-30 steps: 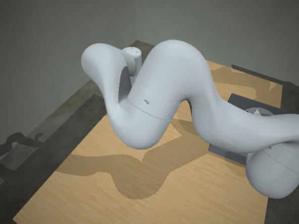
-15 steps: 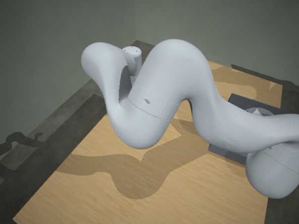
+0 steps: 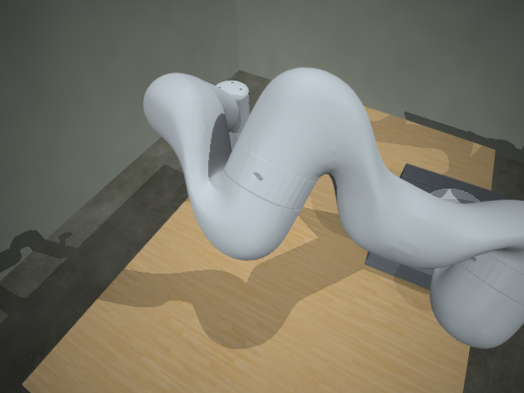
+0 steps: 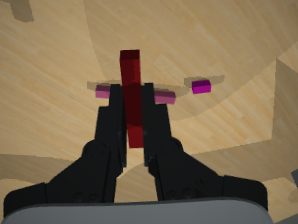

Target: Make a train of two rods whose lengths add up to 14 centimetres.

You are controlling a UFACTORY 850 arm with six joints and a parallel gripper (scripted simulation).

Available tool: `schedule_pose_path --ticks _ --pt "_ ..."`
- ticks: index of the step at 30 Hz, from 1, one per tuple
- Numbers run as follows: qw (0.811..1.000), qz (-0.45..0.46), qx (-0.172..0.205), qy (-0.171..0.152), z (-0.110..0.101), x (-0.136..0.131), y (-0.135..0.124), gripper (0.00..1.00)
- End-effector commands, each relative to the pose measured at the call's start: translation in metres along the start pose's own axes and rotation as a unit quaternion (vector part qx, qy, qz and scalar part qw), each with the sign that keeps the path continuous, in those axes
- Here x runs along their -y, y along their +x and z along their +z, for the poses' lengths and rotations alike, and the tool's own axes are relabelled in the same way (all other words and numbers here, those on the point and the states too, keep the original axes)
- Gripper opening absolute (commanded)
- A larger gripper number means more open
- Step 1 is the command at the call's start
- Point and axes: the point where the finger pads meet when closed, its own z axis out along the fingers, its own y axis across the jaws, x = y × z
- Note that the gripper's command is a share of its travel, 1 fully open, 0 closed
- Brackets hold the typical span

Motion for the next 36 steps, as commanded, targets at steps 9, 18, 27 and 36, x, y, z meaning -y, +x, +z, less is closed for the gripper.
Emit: schedule_pose_path --ticks 9,18,27,36 --pt "0.988 -0.155 -0.002 0.001 -0.001 -0.009 0.004 0.04" --pt "0.959 -0.285 -0.002 0.001 -0.002 -0.017 0.006 0.04" --pt "0.918 -0.397 -0.003 0.000 -0.002 -0.024 0.008 0.04" --pt "0.859 -0.512 -0.003 -0.001 -0.002 -0.032 0.010 0.04"
